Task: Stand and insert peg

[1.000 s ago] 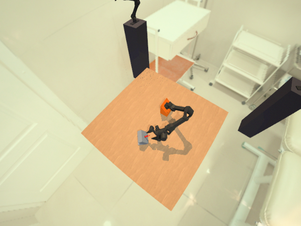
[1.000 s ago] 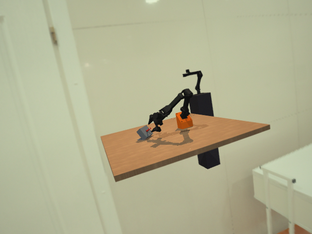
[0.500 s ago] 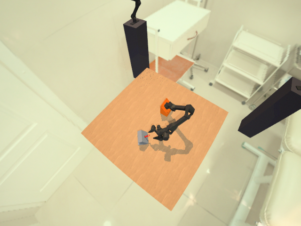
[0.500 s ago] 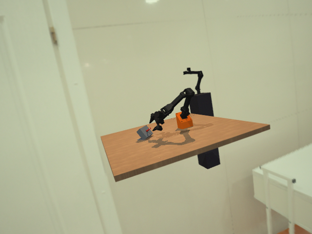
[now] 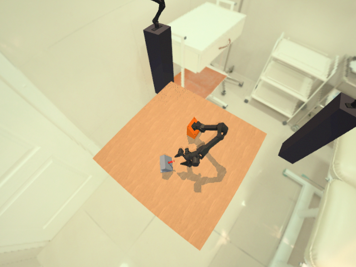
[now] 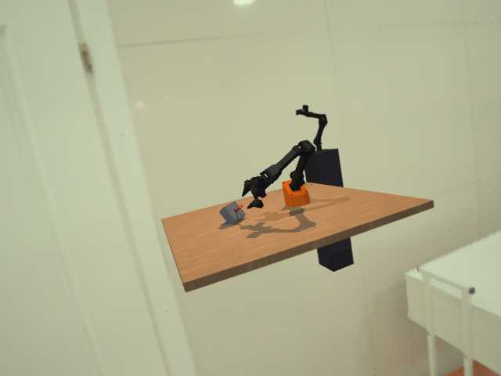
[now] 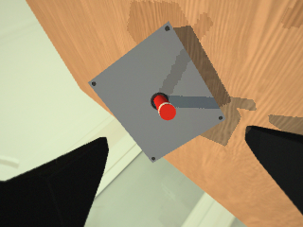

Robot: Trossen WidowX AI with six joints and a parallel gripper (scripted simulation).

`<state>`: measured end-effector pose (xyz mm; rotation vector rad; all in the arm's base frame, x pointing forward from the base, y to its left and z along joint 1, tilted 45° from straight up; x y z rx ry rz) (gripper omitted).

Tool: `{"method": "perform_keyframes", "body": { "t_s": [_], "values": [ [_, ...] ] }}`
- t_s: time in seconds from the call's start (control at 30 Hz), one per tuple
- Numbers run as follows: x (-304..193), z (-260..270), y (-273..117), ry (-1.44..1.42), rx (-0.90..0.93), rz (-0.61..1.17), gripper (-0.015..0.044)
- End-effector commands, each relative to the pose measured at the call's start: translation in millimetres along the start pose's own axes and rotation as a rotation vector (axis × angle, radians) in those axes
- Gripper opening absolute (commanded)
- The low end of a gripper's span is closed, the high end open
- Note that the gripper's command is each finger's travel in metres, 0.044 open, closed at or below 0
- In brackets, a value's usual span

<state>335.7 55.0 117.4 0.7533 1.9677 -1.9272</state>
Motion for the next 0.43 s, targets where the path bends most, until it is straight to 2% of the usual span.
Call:
{"method": "perform_keyframes", "body": {
  "t_s": [0.0, 0.4],
  "values": [
    [-1, 0, -7, 0.004, 0.005, 0.008, 0.0440],
    [1, -1, -21, 0.004, 0.004, 0.008, 0.0440]
  ]
}}
Point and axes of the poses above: the point midway between the two fingers, 35 mm back from their tips, its own y axis out along the fingers, its own z axis across the jaws, x = y × z, the point moved 5 cm from there along -y, back along the fingers, and after that the axes turned 8 degrees about y, right-handed, at the moved point
